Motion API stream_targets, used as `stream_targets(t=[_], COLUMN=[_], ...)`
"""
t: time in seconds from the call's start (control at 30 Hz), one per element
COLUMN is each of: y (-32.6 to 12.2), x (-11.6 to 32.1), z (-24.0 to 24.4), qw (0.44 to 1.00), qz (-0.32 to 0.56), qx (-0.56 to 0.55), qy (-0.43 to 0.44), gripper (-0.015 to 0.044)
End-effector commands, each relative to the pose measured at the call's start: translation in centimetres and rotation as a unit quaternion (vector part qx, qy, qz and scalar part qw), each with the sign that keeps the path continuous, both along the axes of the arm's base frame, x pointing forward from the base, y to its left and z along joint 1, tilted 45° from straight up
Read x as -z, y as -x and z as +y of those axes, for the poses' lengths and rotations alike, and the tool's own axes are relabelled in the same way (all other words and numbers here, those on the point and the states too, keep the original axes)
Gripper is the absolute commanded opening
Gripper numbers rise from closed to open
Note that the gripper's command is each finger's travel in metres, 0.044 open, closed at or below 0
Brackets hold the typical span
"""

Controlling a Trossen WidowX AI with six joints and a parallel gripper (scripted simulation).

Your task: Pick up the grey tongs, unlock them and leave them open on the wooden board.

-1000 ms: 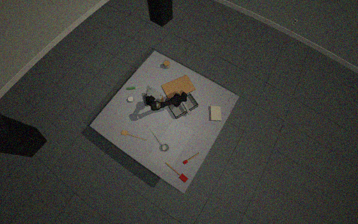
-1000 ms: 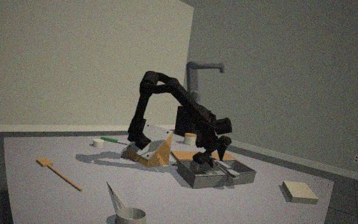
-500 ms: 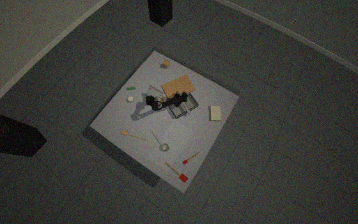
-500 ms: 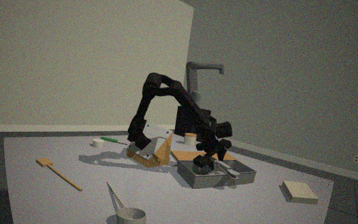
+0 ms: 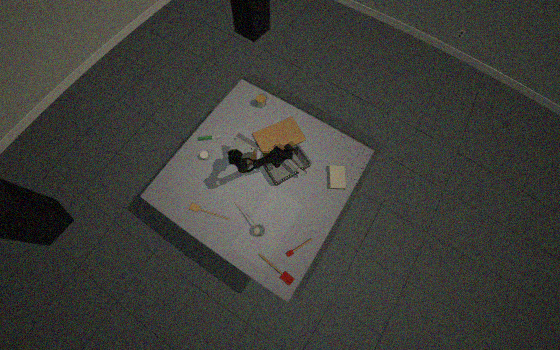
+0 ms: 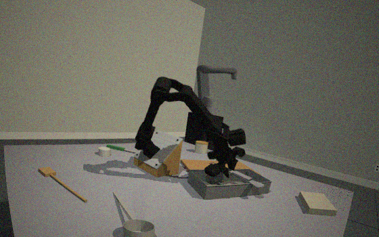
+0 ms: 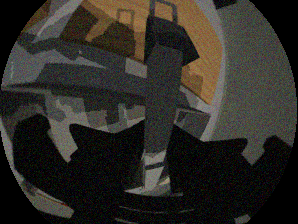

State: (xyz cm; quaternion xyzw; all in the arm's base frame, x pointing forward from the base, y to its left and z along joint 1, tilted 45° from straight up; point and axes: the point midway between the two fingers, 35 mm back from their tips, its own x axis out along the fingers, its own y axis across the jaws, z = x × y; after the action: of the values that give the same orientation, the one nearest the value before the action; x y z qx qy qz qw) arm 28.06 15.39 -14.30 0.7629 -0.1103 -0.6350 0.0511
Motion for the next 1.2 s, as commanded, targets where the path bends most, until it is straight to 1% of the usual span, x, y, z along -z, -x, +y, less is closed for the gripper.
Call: stream_targets(t=[0.0,0.07,0.3,0.33,0.47,0.53,0.93,1.17], y=[0.0,0.0,0.0,0.0,0.4,0.7,0.7,0.6], x=[0.0,0.0,-0.6,-1.1,-4.5,-5.5,-5.4,-5.3], z=[-0.1,-0.1,0.6,1.2,4.6,5.4,5.3,5.1], qw=[1.0,1.0,1.0,1.0,1.0,1.0,1.0,0.998], qz=[0.0,0.0,0.001,0.001,0.003,0.004,0.004,0.006], qx=[0.0,0.0,0.0,0.0,0.0,-0.001,0.003,0.041], qy=[0.001,0.001,0.001,0.001,0.001,0.001,0.005,0.047], gripper=[0.0055,0.0042,-0.0142,-0.015,-0.015,-0.015,-0.015,-0.015])
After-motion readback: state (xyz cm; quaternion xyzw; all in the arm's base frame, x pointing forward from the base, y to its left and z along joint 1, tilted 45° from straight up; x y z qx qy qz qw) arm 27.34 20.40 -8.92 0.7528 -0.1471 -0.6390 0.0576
